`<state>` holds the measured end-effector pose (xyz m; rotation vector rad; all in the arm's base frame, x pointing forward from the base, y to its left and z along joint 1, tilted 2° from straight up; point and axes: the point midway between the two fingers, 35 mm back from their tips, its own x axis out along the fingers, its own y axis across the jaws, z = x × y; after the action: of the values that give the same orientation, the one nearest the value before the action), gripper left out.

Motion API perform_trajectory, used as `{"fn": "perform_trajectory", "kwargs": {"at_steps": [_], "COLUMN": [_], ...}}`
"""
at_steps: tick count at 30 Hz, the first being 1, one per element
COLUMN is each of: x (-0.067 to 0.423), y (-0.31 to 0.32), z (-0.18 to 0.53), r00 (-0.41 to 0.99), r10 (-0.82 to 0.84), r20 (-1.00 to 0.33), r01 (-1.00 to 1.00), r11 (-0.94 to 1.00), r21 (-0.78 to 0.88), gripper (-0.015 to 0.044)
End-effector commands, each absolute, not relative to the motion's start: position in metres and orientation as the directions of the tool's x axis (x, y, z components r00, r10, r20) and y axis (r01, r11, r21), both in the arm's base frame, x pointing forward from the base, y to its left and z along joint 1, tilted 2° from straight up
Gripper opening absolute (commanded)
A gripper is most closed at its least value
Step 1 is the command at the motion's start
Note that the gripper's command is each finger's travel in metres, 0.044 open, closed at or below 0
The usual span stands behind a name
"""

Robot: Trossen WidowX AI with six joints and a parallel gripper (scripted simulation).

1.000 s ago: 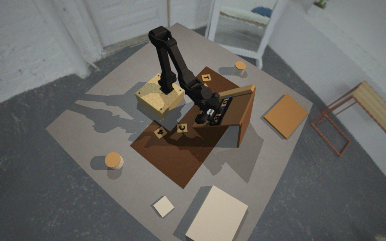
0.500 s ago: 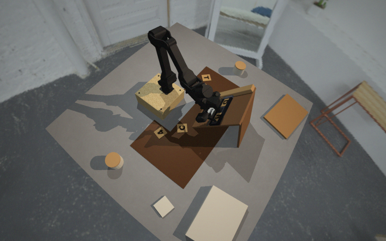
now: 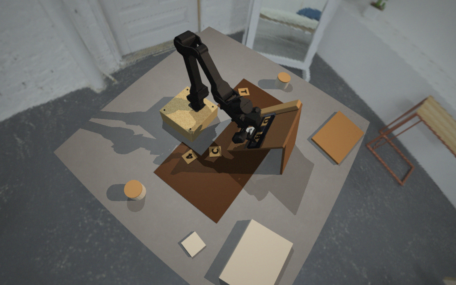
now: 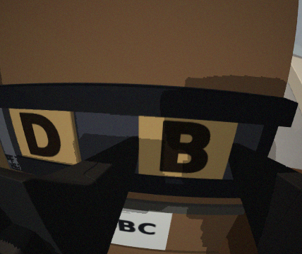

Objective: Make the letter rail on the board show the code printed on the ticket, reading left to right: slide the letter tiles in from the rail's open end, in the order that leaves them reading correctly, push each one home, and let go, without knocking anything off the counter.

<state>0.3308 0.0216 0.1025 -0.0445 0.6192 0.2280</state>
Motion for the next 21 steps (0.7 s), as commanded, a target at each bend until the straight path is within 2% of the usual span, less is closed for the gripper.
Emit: {"fn": "perform_trajectory", "kwargs": {"at_steps": [1,21], "x": [0.33,0.328], "y": [0.024,0.034], "z": [0.102,0.103], "r00": [0.79,0.79], "r10": [0.198,0.199], "r20": [-0.58,-0.58], "r01": [-0.223,-0.223], "r11": [0.974,0.974], "r21": [0.03,0.031], "gripper": [0.0,0.0]}}
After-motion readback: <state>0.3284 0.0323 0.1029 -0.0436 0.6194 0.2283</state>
